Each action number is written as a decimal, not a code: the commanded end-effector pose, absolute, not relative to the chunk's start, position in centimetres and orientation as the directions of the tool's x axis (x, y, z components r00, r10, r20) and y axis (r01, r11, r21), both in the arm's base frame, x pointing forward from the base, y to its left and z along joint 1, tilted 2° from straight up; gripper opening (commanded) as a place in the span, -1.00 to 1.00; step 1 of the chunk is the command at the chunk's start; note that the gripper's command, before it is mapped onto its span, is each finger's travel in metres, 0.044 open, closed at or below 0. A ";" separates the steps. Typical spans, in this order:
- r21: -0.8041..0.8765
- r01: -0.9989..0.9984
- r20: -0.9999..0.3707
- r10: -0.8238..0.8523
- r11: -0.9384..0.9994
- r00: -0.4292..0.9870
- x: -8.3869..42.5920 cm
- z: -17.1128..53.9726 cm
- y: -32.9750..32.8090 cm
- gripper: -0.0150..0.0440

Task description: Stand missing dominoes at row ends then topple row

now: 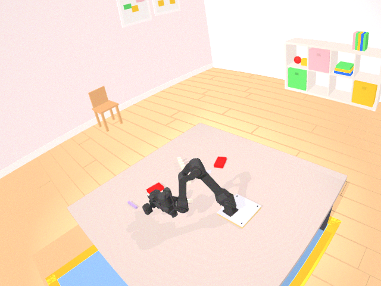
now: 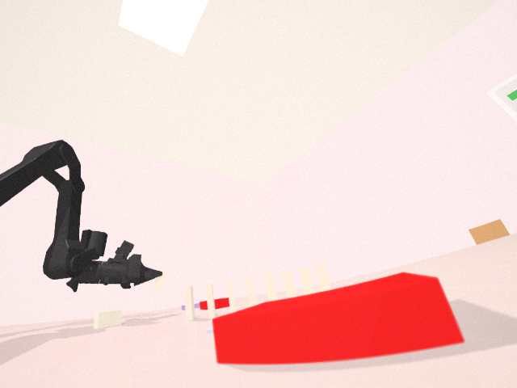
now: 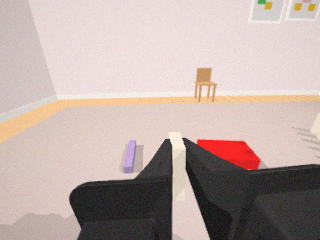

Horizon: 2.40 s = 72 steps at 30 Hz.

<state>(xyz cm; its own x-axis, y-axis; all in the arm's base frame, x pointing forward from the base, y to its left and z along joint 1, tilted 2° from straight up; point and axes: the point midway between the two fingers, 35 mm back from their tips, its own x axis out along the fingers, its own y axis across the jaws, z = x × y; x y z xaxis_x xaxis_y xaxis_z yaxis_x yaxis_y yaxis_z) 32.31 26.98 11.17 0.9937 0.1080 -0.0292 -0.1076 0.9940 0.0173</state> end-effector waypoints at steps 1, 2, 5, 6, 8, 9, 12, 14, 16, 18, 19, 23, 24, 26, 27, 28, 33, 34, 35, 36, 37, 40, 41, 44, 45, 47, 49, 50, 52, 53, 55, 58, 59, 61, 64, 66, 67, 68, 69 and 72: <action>0.047 -0.077 0.015 0.076 0.996 0.997 31.1 11.8 25.5 -0.40; 0.051 -0.074 0.020 0.073 0.996 0.997 31.0 11.8 25.3 -0.40; 0.052 -0.073 0.021 0.072 0.996 0.997 30.9 11.8 25.2 -0.40; 0.052 -0.073 0.021 0.072 0.996 0.997 30.9 11.8 25.2 -0.40; 0.052 -0.073 0.021 0.072 0.996 0.997 30.9 11.8 25.2 -0.40; 0.052 -0.073 0.021 0.072 0.996 0.997 30.9 11.8 25.2 -0.40; 0.052 -0.073 0.021 0.072 0.996 0.997 30.9 11.8 25.2 -0.40; 0.052 -0.073 0.021 0.072 0.996 0.997 30.9 11.8 25.2 -0.40; 0.052 -0.073 0.021 0.072 0.996 0.997 30.9 11.8 25.2 -0.40; 0.052 -0.073 0.021 0.072 0.996 0.997 30.9 11.8 25.2 -0.40; 0.052 -0.073 0.021 0.072 0.996 0.997 30.9 11.8 25.2 -0.40; 0.051 -0.072 0.019 0.072 0.996 0.997 31.0 11.6 25.3 -0.40; 0.049 -0.072 0.016 0.071 0.996 0.997 31.0 11.3 25.3 -0.40; 0.044 -0.071 0.010 0.070 0.997 0.997 31.1 10.6 25.4 -0.40; 0.042 -0.070 0.007 0.070 0.997 0.998 31.2 10.3 25.4 -0.40; 0.039 -0.069 0.004 0.069 0.997 0.998 31.2 9.9 25.5 -0.40; 0.027 -0.066 -0.012 0.066 0.997 0.998 31.4 8.1 25.6 -0.40; 0.025 -0.065 -0.016 0.065 0.998 0.998 31.5 7.7 25.6 -0.40; 0.022 -0.064 -0.019 0.065 0.998 0.998 31.5 7.4 25.7 -0.40; 0.020 -0.064 -0.022 0.064 0.998 0.998 31.5 7.0 25.7 -0.40; 0.017 -0.063 -0.025 0.063 0.998 0.998 31.6 6.6 25.7 -0.40; 0.010 -0.061 -0.035 0.061 0.998 0.998 31.6 5.5 25.7 -0.40; 0.008 -0.060 -0.038 0.061 0.998 0.997 31.7 5.2 25.7 -0.40; 0.006 -0.060 -0.040 0.060 0.998 0.997 31.7 4.9 25.7 -0.40; 0.006 -0.060 -0.040 0.060 0.998 0.997 31.7 4.9 25.7 -0.40; 0.006 -0.060 -0.040 0.060 0.998 0.997 31.7 4.9 25.7 -0.40; 0.006 -0.060 -0.040 0.060 0.998 0.997 31.7 4.9 25.7 -0.40; 0.006 -0.060 -0.040 0.060 0.998 0.997 31.7 4.9 25.7 -0.40; 0.006 -0.060 -0.040 0.060 0.998 0.997 31.7 4.9 25.7 -0.40; 0.006 -0.060 -0.040 0.060 0.998 0.997 31.7 4.9 25.7 -0.40; 0.006 -0.060 -0.040 0.060 0.998 0.997 31.7 4.9 25.7 -0.22; 0.006 -0.060 -0.040 0.060 0.998 0.997 31.7 4.9 25.7 0.04; 0.006 -0.060 -0.040 0.060 0.998 0.997 31.7 4.9 25.7 0.13; 0.006 -0.060 -0.040 0.060 0.998 0.997 31.7 4.9 25.7 0.31; 0.006 -0.060 -0.040 0.060 0.998 0.997 31.7 4.9 25.7 0.58; 0.006 -0.060 -0.040 0.060 0.998 0.997 31.7 4.9 25.7 0.75; 0.006 -0.060 -0.040 0.060 0.998 0.997 31.7 4.9 25.7 0.84; 0.006 -0.060 -0.040 0.060 0.998 0.997 31.7 4.9 25.7 0.93; 0.006 -0.060 -0.040 0.060 0.998 0.997 31.7 5.1 25.7 1.00; 0.003 -0.062 -0.041 0.063 0.998 0.997 31.7 7.4 25.7 1.00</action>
